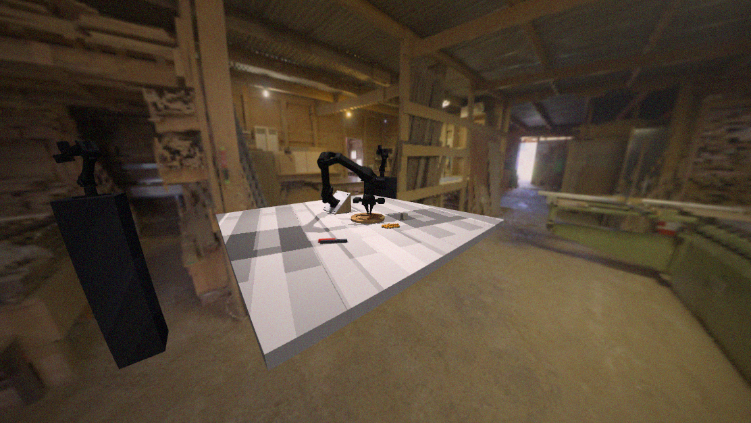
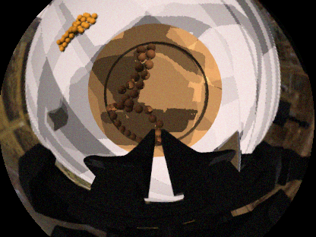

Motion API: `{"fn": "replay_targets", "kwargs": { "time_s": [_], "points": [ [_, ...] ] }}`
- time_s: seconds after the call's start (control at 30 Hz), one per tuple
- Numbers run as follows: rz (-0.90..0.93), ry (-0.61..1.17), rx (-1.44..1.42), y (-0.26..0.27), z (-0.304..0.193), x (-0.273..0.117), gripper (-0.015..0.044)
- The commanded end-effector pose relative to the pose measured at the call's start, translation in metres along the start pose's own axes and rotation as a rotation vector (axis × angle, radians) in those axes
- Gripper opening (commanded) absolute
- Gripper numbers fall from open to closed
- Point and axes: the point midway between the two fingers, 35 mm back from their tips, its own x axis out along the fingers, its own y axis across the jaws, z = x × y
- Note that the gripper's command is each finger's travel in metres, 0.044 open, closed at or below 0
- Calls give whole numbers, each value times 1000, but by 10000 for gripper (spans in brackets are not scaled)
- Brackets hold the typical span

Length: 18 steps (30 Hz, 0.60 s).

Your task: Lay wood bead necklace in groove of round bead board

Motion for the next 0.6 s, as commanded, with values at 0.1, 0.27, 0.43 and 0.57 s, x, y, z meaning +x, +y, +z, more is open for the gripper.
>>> {"fn": "replay_targets", "kwargs": {
  "time_s": [0.1,0.27,0.43,0.57],
  "points": [
    [0,-2,-1,0,0,-2,0],
    [-2,-5,-2,0,1,-6,0],
    [-1,-5,-2,9,-1,-6,0],
    [-1,-5,-2,9,-1,-5,0]
  ]
}}
